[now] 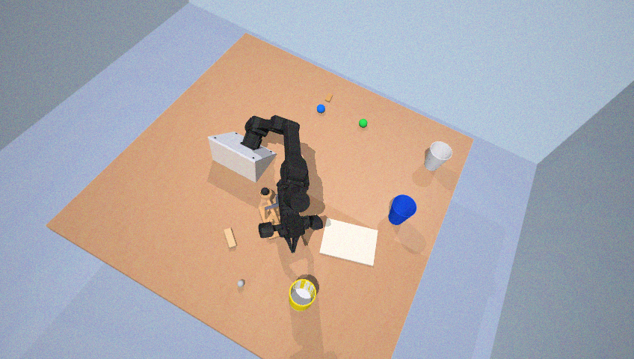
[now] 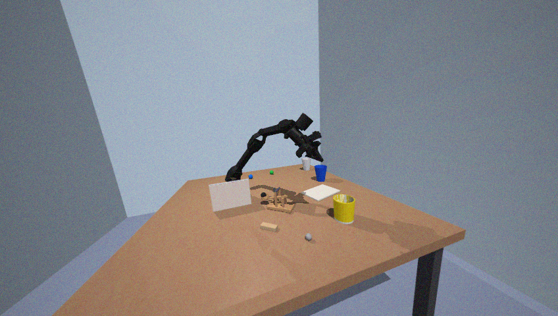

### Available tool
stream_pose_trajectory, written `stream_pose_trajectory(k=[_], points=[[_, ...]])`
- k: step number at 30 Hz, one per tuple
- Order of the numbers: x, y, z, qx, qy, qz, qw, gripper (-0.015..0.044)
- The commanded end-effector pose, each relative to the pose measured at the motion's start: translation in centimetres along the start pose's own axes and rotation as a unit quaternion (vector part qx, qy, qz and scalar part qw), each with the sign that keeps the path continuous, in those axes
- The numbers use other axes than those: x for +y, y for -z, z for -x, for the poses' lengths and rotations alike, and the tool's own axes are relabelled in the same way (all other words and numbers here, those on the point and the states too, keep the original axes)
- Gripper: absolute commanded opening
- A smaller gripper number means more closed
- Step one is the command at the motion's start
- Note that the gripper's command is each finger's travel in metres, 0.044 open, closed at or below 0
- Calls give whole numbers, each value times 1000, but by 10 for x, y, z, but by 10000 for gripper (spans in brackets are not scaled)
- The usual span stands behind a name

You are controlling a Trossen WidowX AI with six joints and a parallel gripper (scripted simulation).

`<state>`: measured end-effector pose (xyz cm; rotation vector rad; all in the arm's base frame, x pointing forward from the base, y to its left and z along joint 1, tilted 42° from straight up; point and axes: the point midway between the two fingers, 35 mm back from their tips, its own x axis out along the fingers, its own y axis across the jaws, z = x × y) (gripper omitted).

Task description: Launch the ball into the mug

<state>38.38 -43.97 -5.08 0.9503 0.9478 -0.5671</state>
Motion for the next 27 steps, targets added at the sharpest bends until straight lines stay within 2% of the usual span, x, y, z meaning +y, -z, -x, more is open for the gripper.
stream_pose_trajectory(k=[1, 14, 27], points=[[1, -1, 0, -2, -3, -1, 1000, 0], [26, 47, 3, 69, 36, 147, 986, 0], [47, 107, 16, 159, 60, 317, 933, 0]])
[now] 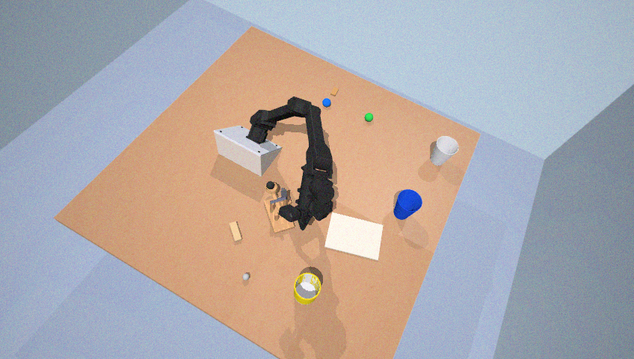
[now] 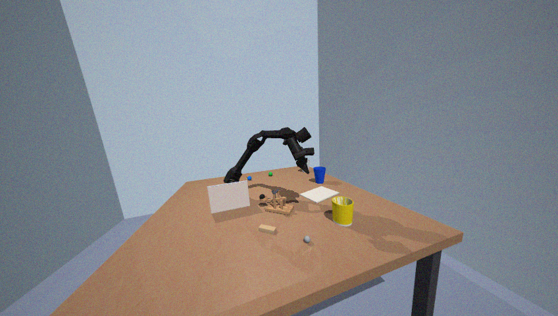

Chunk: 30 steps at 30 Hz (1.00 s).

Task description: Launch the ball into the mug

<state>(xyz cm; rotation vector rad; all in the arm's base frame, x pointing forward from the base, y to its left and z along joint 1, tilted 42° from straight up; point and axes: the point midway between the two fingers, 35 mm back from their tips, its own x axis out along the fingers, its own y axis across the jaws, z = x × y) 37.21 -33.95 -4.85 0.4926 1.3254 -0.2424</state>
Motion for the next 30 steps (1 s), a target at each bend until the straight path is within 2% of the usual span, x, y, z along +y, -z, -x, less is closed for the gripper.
stream_pose_trajectory(k=[1, 16, 30], points=[[16, 15, 5, 30, 9, 66, 997, 0], [63, 76, 16, 140, 8, 277, 951, 0], [96, 143, 36, 240, -20, 463, 853, 0]])
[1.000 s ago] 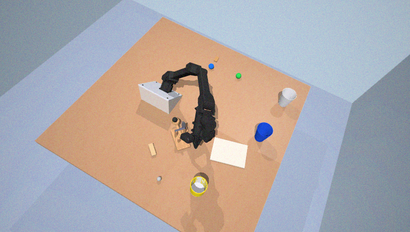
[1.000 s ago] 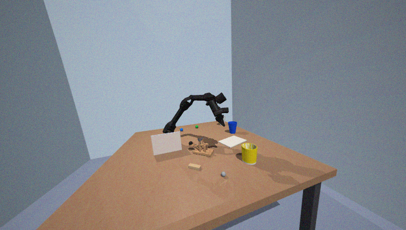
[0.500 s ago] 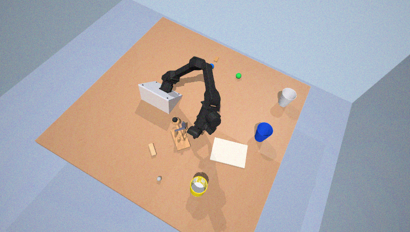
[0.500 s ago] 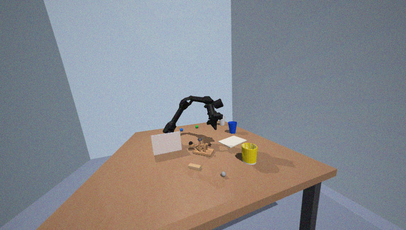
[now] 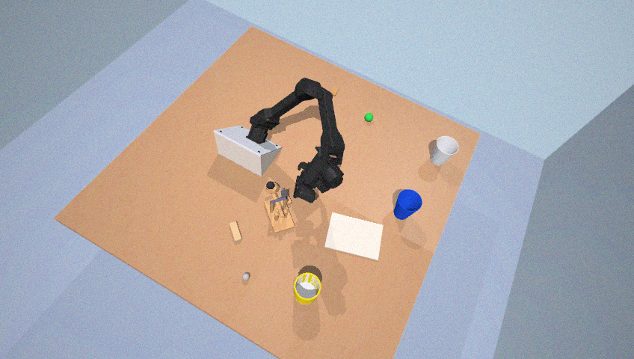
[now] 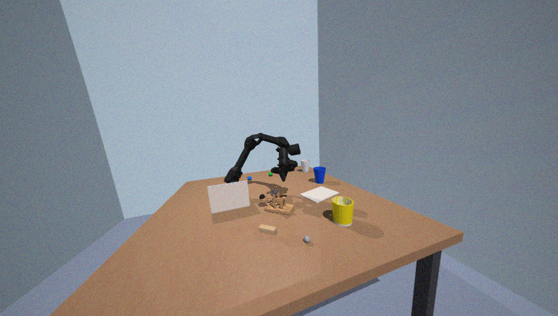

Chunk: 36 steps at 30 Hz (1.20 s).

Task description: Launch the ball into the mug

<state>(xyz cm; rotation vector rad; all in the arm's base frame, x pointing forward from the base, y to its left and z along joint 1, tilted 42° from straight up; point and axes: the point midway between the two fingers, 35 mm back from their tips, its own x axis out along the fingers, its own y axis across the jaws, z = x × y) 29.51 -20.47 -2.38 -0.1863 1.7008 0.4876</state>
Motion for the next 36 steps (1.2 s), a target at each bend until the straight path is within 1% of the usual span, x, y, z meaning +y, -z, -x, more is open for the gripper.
stream_pose_trajectory(k=[1, 7, 15, 23, 36], points=[[23, 9, 2, 32, -8, 71, 997, 0], [53, 23, 1, 72, -28, 162, 984, 0], [89, 42, 0, 118, -59, 272, 953, 0], [90, 42, -1, 119, -59, 275, 952, 0], [97, 32, -18, 118, -59, 275, 952, 0]])
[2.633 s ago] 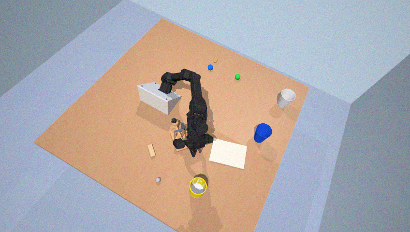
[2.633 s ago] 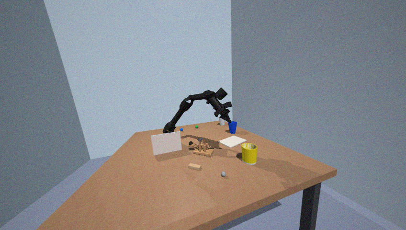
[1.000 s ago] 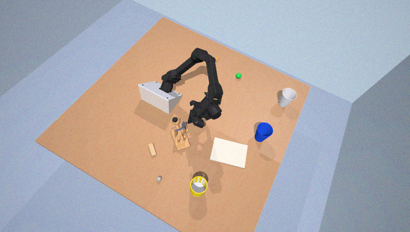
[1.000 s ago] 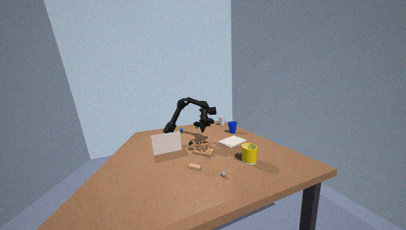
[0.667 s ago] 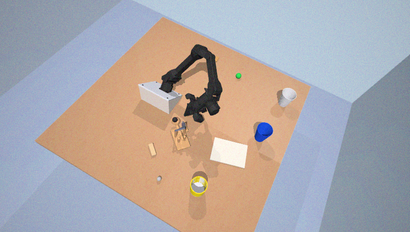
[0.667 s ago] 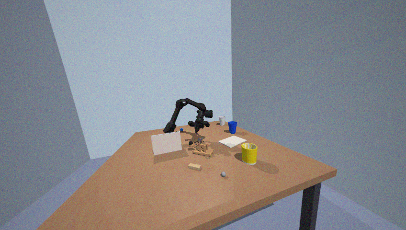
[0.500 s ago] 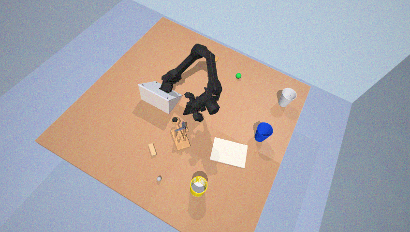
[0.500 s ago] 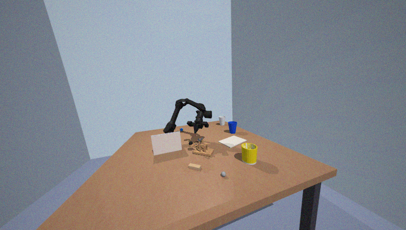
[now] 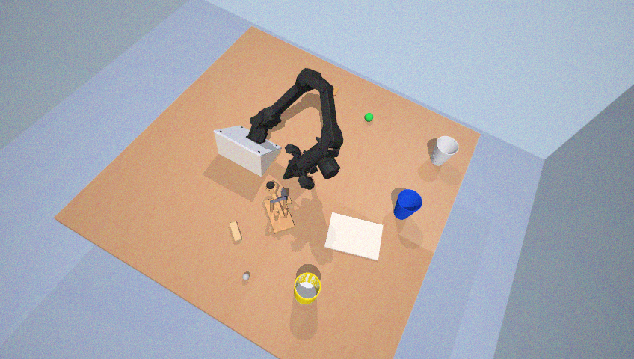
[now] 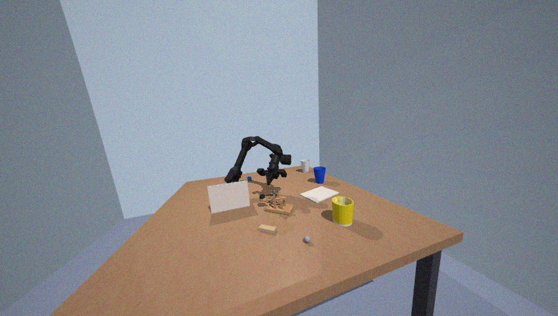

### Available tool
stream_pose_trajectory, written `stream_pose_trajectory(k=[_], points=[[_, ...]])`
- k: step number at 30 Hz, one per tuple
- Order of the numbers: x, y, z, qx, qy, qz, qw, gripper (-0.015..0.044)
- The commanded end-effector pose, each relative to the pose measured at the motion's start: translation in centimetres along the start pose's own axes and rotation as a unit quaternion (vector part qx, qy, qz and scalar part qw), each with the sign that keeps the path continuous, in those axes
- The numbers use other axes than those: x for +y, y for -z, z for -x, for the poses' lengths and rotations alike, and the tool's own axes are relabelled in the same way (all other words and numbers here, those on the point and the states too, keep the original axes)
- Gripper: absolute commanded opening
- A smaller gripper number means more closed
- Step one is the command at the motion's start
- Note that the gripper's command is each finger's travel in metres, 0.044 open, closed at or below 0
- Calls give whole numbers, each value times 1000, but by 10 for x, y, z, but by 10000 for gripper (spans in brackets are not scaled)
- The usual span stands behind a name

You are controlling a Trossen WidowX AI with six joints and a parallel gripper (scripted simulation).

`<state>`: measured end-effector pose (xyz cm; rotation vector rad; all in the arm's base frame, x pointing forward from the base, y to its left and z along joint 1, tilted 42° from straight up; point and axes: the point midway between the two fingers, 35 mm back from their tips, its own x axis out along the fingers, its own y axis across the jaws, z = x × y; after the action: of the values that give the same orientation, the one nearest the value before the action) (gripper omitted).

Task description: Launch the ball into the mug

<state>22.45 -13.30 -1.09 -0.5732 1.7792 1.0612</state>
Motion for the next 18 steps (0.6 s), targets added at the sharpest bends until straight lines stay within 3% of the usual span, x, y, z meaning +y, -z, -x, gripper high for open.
stream_pose_trajectory(k=[1, 18], points=[[0, -7, -6, -2, -2, -1, 1000, 0], [-1, -27, -26, -3, -1, -1, 1000, 0]])
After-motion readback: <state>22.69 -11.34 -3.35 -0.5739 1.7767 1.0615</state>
